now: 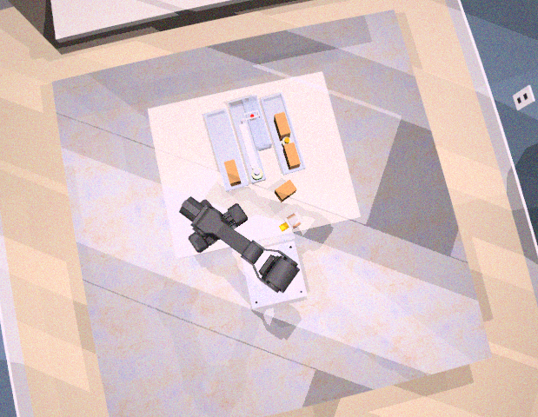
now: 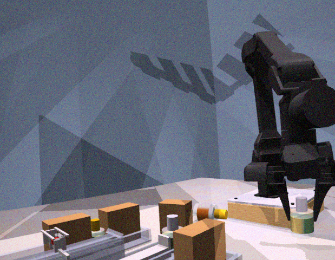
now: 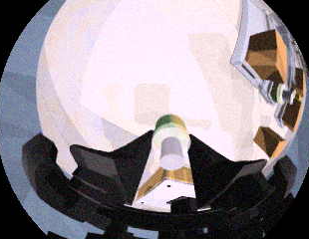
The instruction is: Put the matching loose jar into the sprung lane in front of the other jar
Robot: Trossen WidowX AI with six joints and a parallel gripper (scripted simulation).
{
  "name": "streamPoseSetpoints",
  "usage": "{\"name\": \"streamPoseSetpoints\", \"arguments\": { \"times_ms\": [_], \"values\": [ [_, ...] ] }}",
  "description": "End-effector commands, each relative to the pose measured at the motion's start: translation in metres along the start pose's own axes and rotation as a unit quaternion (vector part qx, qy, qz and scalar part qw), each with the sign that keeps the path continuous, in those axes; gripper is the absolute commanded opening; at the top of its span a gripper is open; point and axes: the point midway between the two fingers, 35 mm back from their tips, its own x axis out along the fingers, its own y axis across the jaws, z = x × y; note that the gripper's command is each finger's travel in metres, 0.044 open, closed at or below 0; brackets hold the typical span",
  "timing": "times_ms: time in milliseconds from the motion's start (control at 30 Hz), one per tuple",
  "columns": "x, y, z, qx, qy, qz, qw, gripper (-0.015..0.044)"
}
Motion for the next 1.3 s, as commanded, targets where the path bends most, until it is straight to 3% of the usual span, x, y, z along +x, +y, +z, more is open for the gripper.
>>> {"name": "streamPoseSetpoints", "arguments": {
  "times_ms": [0,367,1267],
  "values": [
    [-0.026,0.001,0.004,-0.002,-0.006,0.004,1.000,0.0000],
    [-0.083,-0.004,-0.003,-0.002,-0.006,0.003,1.000,0.0000],
    [-0.057,-0.098,0.044,0.092,-0.014,-0.006,0.996,0.0000]
  ]
}}
